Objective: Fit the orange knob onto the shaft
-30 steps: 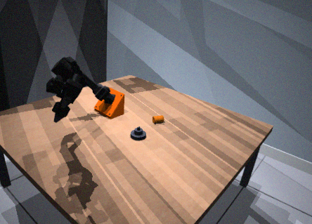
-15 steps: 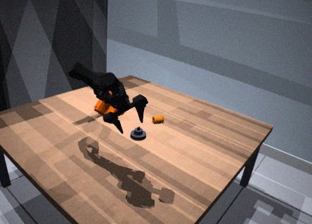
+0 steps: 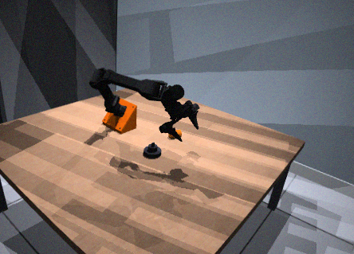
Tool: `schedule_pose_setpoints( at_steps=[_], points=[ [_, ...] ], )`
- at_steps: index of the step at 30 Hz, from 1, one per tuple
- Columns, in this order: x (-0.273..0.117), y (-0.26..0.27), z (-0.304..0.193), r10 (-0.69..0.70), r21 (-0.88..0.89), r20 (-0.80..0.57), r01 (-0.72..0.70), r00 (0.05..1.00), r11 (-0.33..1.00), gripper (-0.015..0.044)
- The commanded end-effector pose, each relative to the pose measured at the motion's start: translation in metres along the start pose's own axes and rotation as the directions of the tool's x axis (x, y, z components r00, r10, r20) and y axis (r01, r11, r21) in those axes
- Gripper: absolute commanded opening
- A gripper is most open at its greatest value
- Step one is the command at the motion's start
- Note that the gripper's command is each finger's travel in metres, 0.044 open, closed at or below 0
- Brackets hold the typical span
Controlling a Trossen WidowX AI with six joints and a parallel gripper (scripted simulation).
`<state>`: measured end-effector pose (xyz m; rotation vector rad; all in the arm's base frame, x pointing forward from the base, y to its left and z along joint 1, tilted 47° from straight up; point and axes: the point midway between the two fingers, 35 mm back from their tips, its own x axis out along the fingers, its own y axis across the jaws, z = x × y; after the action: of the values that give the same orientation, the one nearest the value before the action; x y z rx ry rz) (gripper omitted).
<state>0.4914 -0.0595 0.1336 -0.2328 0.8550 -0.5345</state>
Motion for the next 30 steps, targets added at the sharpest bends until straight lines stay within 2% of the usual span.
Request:
schedule_pose_setpoints(
  at_steps=[1, 5, 8, 12, 15, 26, 30],
  points=[
    [0.009, 0.05, -0.054, 0.018, -0.241, -0.156, -0.056, 0.988, 0.969, 0.044],
    [0.012, 0.087, -0.112, -0.019, -0.474, -0.303, -0.133, 0.953, 0.87, 0.044],
    [0.009, 0.108, -0.16, -0.083, -0.635, -0.402, -0.212, 0.912, 0.743, 0.044],
    [-0.003, 0.125, -0.226, -0.223, -0.799, -0.499, -0.345, 0.838, 0.492, 0.044],
    [-0.015, 0.127, -0.27, -0.356, -0.851, -0.522, -0.45, 0.775, 0.271, 0.044],
    [-0.015, 0.127, -0.275, -0.37, -0.853, -0.522, -0.46, 0.768, 0.249, 0.044],
    [0.002, 0.118, -0.286, -0.371, -0.853, -0.522, -0.459, 0.768, 0.249, 0.044]
  ],
)
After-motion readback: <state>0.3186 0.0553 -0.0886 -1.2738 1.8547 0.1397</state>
